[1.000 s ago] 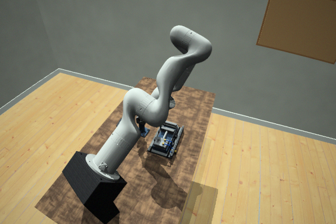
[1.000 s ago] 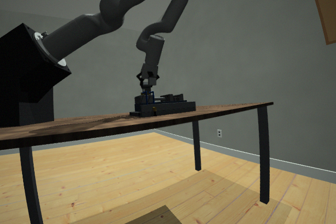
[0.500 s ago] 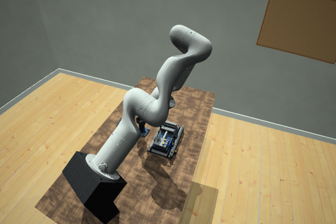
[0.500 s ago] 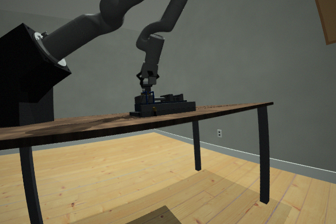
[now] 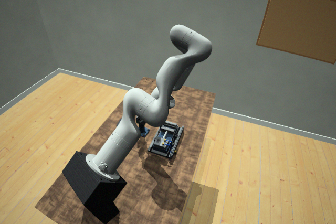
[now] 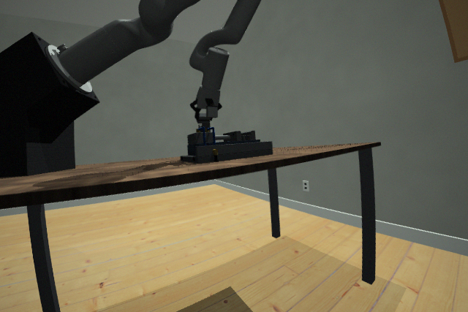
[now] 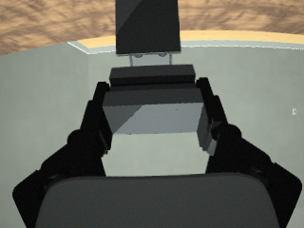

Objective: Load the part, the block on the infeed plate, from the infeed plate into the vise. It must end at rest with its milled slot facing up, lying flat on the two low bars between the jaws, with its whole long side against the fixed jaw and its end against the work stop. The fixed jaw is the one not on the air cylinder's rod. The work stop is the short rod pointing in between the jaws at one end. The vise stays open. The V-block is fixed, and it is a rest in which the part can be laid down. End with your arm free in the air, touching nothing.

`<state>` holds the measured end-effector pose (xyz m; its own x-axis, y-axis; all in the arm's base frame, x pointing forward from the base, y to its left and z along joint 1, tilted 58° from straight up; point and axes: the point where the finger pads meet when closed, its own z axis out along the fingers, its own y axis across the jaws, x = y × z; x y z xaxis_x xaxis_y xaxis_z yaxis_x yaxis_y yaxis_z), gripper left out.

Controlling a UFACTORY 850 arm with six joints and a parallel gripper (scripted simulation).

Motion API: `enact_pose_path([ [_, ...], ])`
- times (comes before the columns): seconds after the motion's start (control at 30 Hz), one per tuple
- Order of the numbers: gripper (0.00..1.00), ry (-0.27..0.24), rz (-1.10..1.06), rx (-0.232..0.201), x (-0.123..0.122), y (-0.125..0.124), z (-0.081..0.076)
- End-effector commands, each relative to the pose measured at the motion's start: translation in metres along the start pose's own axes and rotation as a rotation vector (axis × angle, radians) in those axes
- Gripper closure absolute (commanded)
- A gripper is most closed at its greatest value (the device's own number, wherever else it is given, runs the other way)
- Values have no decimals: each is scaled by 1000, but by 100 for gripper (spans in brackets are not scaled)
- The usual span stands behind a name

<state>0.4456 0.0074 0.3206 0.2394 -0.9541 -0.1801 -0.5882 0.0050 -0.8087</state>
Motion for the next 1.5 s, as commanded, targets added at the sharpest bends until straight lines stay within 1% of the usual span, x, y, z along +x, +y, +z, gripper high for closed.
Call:
enact_pose_path([
  [0.0, 100, 0, 0, 1, 0, 0, 0],
  [0.53, 100, 2, 0, 1, 0, 0, 0],
  [0.93, 100, 25, -1, 1, 0, 0, 0],
  [1.17, 100, 61, -1, 1, -1, 0, 0],
  [1.43, 100, 115, -1, 2, -1, 0, 0],
  [1.47, 100, 115, -1, 2, -1, 0, 0],
])
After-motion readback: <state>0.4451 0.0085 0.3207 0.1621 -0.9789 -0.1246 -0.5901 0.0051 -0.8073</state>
